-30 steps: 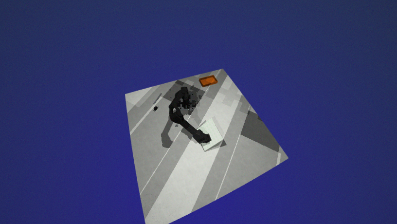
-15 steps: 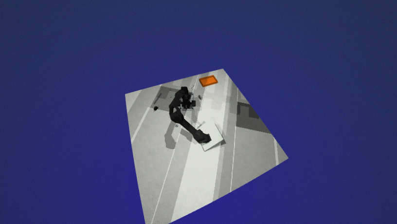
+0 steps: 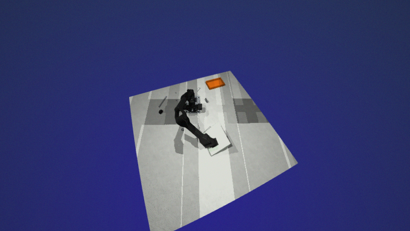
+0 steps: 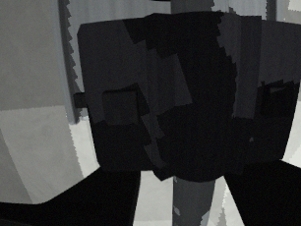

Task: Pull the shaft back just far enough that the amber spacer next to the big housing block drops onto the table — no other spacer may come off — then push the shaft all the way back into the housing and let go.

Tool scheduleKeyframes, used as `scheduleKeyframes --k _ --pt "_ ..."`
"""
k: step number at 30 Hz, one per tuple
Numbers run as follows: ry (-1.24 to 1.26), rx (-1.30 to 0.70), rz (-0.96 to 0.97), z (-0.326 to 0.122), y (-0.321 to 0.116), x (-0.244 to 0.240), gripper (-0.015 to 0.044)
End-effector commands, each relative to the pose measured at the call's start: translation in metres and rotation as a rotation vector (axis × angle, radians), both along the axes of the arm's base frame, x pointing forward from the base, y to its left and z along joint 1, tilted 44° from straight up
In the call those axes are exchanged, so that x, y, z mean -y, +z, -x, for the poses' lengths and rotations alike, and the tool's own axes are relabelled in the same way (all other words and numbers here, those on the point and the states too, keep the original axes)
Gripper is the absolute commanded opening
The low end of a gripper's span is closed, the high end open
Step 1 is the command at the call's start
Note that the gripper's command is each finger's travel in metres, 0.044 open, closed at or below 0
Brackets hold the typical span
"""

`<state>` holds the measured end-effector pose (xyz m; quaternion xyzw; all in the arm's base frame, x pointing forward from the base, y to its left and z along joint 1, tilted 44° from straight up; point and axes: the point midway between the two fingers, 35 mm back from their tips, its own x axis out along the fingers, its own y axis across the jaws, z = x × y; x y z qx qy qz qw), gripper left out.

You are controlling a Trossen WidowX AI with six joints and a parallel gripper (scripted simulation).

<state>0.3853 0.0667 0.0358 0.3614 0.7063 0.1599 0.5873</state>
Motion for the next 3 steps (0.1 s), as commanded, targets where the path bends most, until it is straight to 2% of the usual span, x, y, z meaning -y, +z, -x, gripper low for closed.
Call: scheduleKeyframes --k 1,3 --pt "0.000 0.000 0.000 0.0001 0.0000 0.0000 0.0315" --pt "-0.001 0.001 0.001 -0.0009 0.0053 0.0054 0.0368"
